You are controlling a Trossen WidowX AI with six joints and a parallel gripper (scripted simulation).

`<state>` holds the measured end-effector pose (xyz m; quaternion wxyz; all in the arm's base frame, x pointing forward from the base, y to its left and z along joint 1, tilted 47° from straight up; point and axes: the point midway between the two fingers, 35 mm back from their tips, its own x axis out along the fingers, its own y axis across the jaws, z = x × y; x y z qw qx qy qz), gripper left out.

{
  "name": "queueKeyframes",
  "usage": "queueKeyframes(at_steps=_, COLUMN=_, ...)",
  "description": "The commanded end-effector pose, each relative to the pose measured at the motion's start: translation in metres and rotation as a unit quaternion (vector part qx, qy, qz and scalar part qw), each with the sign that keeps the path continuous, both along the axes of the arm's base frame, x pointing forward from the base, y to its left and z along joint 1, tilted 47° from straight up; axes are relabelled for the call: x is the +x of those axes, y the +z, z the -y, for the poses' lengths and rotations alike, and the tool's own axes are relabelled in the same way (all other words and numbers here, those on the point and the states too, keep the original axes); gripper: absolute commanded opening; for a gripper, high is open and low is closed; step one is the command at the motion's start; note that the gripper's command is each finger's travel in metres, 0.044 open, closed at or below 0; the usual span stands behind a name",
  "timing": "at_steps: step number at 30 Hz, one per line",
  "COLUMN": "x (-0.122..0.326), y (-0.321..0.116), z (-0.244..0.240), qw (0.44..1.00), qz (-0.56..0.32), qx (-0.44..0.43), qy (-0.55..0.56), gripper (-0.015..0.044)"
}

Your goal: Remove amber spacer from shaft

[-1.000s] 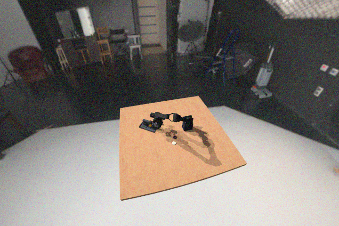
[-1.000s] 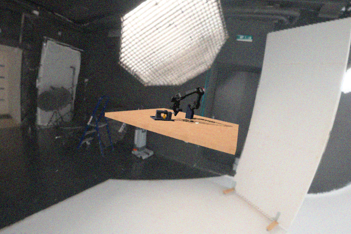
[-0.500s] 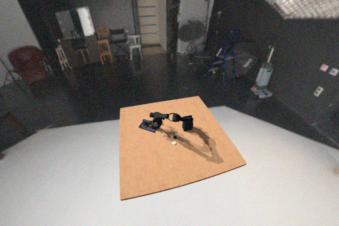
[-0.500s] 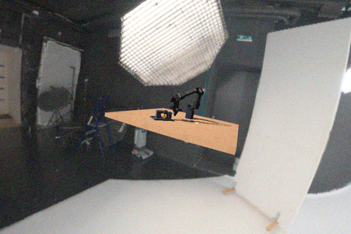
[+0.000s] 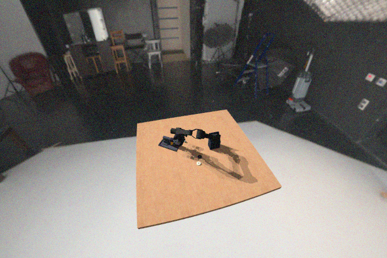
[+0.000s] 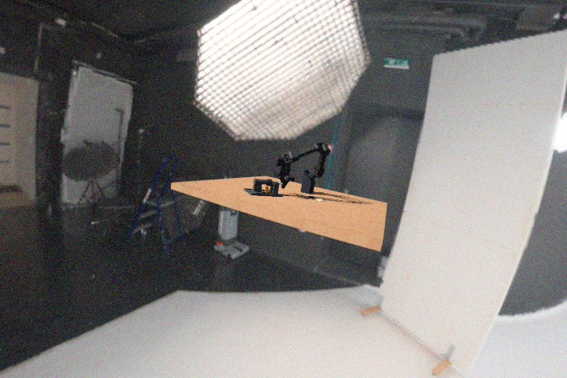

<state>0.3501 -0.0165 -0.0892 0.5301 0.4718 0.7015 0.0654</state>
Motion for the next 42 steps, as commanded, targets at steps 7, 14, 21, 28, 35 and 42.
queueKeyframes(at_steps=7, x=0.005, y=-0.002, z=0.004, qw=1.0, qz=0.003, qx=-0.005, qy=0.0, gripper=0.0)
queueKeyframes(at_steps=14, x=0.007, y=-0.003, z=0.005, qw=1.0, qz=0.003, qx=-0.005, qy=0.0, gripper=0.0)
queueKeyframes(at_steps=21, x=0.009, y=-0.004, z=0.006, qw=1.0, qz=0.003, qx=-0.005, qy=0.0, gripper=0.0)
queueKeyframes(at_steps=28, x=0.011, y=-0.005, z=0.007, qw=1.0, qz=0.003, qx=-0.005, qy=0.0, gripper=0.0)
queueKeyframes(at_steps=35, x=0.014, y=-0.006, z=0.008, qw=1.0, qz=0.003, qx=-0.005, qy=0.0, gripper=0.0)
queueKeyframes(at_steps=42, x=0.016, y=-0.007, z=0.009, qw=1.0, qz=0.003, qx=-0.005, qy=0.0, gripper=0.0)
